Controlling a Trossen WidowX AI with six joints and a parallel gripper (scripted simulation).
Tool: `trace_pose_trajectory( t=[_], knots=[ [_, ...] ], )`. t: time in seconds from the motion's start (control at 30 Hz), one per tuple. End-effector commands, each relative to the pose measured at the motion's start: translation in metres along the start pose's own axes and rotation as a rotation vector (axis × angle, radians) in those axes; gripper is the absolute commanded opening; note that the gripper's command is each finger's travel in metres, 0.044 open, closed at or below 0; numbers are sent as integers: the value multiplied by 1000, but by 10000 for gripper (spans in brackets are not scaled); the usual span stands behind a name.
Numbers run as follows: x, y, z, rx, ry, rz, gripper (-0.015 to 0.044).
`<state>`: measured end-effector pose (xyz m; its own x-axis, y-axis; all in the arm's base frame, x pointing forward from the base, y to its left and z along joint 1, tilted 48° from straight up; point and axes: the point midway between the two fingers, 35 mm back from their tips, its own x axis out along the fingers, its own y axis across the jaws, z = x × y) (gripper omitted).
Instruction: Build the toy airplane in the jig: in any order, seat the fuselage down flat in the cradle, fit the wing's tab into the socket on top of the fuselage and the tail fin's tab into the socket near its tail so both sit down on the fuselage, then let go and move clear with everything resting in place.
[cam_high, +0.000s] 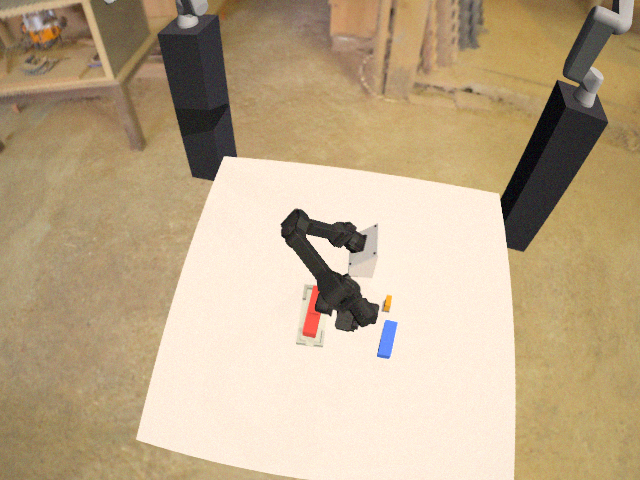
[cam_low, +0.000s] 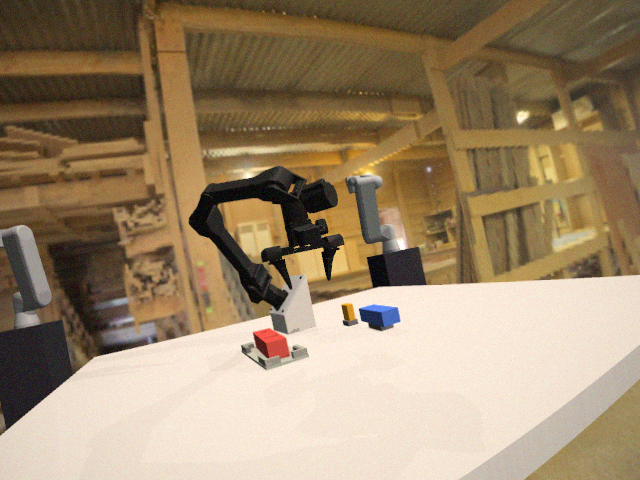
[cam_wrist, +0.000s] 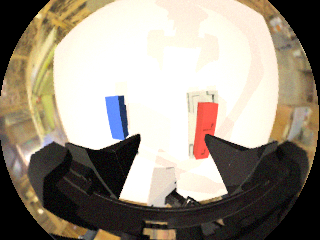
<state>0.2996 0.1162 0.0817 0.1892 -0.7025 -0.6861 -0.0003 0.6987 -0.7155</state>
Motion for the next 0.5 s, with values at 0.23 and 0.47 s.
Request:
trace_pose_trajectory(
  t=[0.23,0.47],
  knots=[
    [17,151,-5,5,-1,-2,440],
    [18,154,-6,5,-1,-2,440]
  ],
)
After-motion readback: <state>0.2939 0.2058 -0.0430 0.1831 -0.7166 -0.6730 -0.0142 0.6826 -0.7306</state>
